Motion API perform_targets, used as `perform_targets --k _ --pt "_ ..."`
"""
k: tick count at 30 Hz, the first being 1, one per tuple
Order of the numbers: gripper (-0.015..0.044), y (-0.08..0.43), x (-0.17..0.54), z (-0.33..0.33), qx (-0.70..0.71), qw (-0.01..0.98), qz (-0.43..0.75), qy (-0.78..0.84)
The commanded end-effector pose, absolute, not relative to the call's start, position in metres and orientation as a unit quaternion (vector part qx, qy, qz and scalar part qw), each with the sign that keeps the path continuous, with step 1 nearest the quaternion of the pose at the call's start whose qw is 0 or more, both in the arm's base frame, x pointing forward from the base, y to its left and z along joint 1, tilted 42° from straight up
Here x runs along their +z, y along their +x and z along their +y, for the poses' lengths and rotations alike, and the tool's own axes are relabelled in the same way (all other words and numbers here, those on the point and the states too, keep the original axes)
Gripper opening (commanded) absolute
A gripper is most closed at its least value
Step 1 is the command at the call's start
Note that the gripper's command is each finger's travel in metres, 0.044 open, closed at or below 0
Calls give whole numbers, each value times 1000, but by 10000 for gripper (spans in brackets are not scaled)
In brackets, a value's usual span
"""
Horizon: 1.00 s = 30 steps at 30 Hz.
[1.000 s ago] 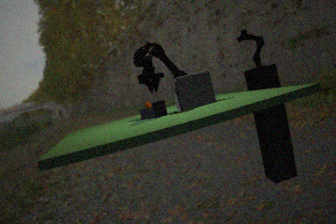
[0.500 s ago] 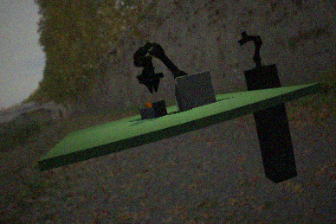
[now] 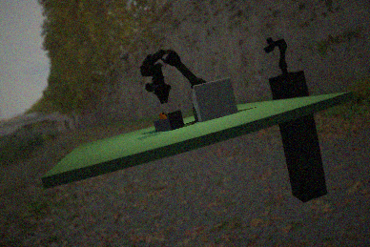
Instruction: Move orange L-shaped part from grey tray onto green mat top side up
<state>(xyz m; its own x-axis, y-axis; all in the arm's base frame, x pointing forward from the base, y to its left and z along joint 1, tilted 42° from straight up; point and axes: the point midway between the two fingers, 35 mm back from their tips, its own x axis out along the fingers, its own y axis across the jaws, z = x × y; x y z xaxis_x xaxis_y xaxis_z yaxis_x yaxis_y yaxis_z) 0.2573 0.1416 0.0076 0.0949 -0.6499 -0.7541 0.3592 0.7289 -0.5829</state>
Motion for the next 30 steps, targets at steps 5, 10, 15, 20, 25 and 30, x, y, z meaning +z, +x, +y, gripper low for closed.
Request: perform_targets --k 5,10,15,20,25,30 --pt "280 279 29 123 -509 733 440 103" --pt "280 279 29 123 -509 733 440 103" --pt "280 280 20 115 -509 733 440 103" --pt "280 282 6 102 -509 733 440 103" --pt "280 282 4 101 -509 733 440 103" --pt "280 283 -2 96 -509 733 440 103"
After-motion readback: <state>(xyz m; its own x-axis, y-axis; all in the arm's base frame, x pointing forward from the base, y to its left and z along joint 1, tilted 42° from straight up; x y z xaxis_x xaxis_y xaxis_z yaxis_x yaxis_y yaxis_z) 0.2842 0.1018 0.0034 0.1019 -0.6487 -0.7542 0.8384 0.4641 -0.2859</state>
